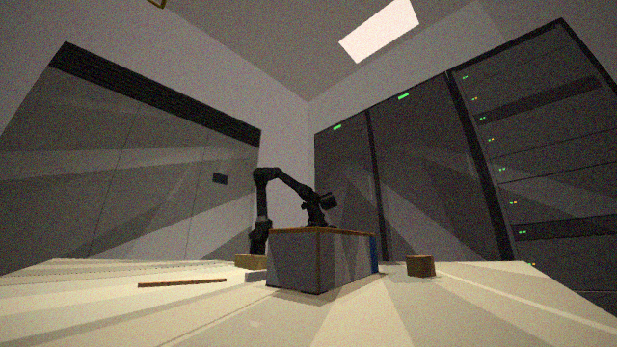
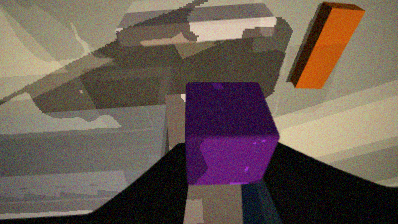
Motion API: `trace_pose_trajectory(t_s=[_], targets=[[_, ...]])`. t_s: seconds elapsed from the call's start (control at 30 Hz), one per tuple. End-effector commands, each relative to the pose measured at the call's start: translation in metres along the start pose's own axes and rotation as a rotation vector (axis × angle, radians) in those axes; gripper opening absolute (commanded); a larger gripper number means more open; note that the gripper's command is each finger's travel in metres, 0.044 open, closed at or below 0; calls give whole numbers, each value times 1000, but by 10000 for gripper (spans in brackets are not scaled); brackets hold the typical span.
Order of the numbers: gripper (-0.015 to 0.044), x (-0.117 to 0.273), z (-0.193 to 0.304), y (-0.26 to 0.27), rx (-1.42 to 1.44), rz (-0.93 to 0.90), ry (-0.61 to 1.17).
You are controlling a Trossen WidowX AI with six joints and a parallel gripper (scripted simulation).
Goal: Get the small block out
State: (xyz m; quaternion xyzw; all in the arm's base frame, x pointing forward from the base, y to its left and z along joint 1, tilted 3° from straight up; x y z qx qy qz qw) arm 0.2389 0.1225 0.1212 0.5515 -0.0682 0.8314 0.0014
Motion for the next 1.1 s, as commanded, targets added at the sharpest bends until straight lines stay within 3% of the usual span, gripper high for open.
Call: trace_pose_trajectory(t_s=[0.0,0.5,1.07], targets=[[0,22,9,4,46,45,21],[0,94,15,34,273,169,73],[0,95,15,34,275,170,74]])
Point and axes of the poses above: the point midway between the two fingers, 35 mm back from their tips, its own x axis back along the fingers, its own y axis across the jaws, z = x × y, the point moved 6 cm from there along x, back along the fingers, and after that the axes turned 8 degrees about -x, right-handed, at the moved point
